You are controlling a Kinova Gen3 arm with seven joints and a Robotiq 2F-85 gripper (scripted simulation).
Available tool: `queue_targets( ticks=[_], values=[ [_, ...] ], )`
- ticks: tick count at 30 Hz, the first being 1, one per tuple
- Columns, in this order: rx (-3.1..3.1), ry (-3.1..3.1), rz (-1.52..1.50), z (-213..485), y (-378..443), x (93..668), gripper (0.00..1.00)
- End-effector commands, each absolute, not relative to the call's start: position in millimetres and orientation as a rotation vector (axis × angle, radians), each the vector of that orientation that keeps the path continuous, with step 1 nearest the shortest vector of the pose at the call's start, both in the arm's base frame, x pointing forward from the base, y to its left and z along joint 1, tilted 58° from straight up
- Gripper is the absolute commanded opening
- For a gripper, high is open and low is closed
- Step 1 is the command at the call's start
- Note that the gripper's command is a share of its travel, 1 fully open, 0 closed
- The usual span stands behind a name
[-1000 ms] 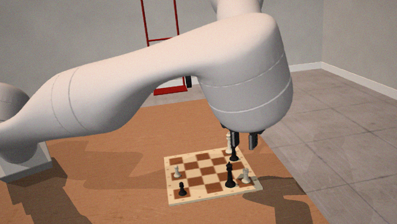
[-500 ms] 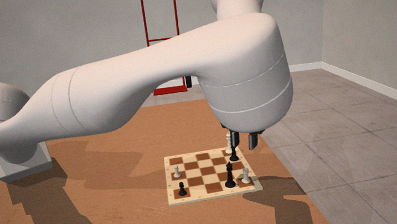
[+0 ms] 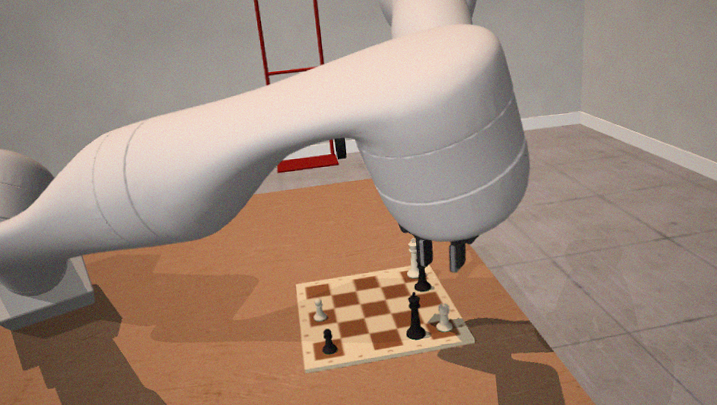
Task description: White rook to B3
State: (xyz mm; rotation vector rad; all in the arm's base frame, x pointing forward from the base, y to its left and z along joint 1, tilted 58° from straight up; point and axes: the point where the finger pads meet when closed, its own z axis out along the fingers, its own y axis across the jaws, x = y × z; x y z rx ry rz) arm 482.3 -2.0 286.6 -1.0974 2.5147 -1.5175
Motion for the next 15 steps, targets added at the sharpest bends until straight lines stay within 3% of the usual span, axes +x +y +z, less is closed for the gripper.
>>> queue_targets(
  ticks=[1,15],
  values=[
    [-1.097,2.514,-1.517,286,-3,483,0.37],
    [-1.098,2.514,-1.517,279,-14,488,0.37]
  ],
)
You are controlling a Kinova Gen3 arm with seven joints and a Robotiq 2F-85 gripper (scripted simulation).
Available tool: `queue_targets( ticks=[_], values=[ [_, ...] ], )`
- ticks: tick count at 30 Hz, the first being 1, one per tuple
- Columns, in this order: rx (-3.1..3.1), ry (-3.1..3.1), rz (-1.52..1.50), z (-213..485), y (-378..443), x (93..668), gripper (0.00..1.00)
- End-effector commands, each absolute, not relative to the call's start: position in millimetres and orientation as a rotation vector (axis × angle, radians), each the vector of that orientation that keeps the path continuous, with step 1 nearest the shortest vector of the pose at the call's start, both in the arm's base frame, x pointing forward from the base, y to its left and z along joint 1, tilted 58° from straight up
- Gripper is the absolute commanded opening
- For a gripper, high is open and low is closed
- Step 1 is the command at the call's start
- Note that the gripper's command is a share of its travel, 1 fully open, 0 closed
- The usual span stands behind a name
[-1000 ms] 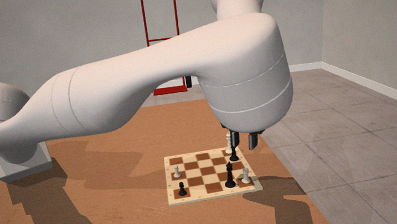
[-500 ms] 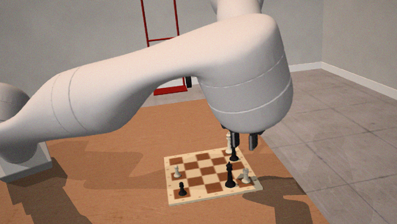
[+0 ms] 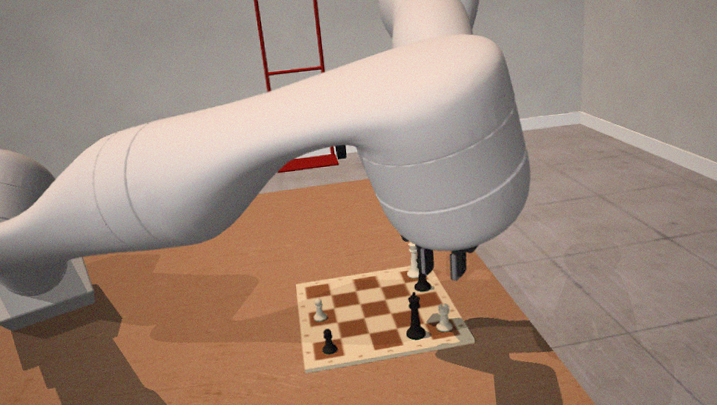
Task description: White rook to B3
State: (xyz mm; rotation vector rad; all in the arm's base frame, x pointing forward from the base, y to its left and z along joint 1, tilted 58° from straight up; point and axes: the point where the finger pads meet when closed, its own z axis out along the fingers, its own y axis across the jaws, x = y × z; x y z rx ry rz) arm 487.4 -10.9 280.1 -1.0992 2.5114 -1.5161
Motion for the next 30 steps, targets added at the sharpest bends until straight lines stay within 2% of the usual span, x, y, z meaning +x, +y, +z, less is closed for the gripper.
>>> queue_targets(
  ticks=[1,30],
  values=[
    [-1.098,2.514,-1.517,278,-15,488,0.37],
    [-1.098,2.514,-1.517,262,-39,500,0.37]
  ],
)
